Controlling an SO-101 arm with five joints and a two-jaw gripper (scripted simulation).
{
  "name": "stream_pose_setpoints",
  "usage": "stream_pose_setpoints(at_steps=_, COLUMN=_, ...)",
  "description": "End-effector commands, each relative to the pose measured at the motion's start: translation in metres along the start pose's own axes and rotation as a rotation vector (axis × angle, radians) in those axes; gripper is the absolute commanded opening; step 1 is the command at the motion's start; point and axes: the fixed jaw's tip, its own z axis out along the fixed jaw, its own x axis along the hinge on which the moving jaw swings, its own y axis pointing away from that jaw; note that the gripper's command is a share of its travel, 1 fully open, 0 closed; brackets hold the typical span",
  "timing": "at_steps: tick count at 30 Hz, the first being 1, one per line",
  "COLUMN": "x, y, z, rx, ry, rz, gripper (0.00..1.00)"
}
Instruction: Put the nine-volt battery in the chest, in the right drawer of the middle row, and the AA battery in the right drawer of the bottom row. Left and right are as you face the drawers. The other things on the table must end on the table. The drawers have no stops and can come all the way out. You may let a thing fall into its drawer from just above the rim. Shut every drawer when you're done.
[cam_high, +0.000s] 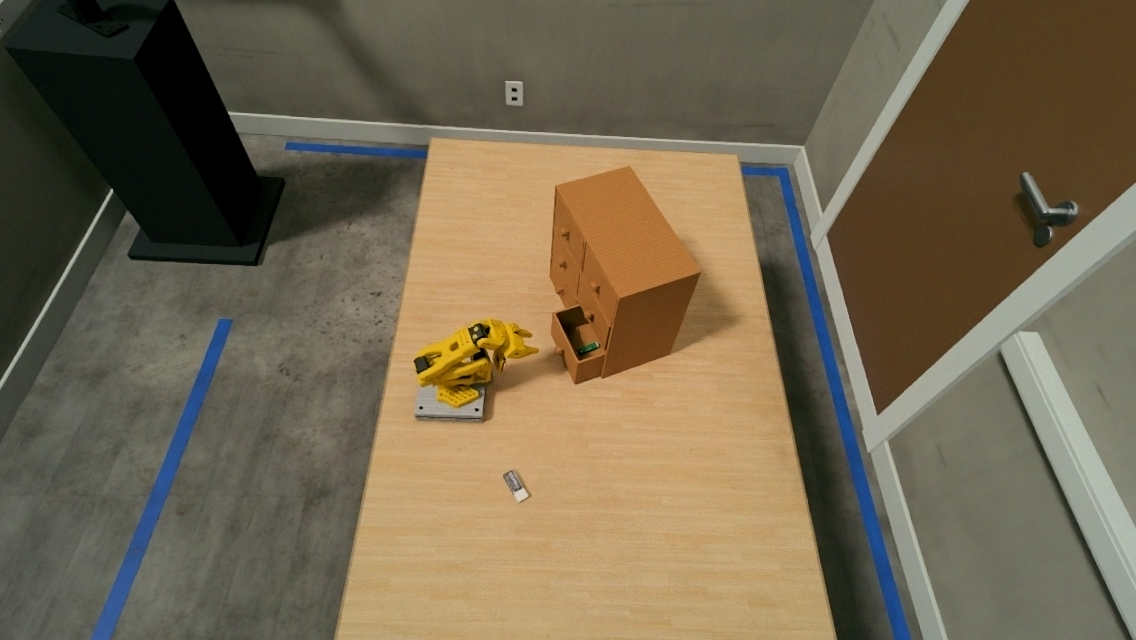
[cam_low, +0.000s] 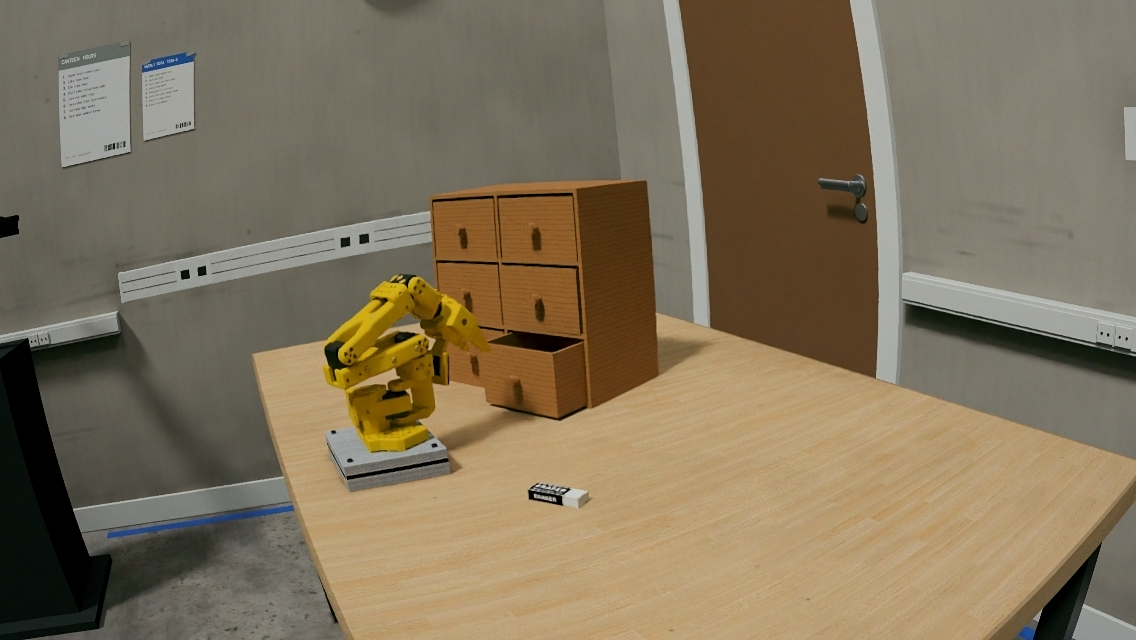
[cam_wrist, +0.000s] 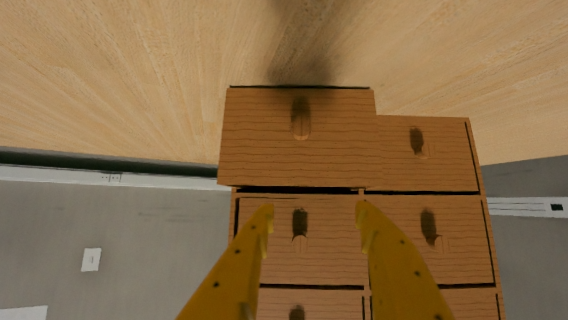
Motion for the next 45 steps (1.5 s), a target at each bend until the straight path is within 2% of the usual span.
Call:
stream_pose_setpoints(at_steps=1, x=-0.004, y=0.001, z=0.002, rx=-0.006, ry=-0.016, rz=0.001, gripper=0.22)
stream_pose_setpoints(at_steps=6, x=-0.004, y=0.001, z=0.002, rx=-0.006, ry=-0.016, rz=0.001, gripper=0.21)
stream_pose_setpoints(at_steps=21, x=-0.002, y=0.000, z=0.039, rx=0.000, ry=-0.015, rz=0.001, gripper=0.21)
stream_pose_setpoints(at_steps=26, x=-0.004, y=0.000, z=0.046, rx=0.001, ry=-0.015, rz=0.001, gripper=0.21)
stream_pose_setpoints(at_steps=45, x=-0.005, y=0.000, z=0.047, rx=0.002, ry=-0.015, rz=0.001, gripper=0.21)
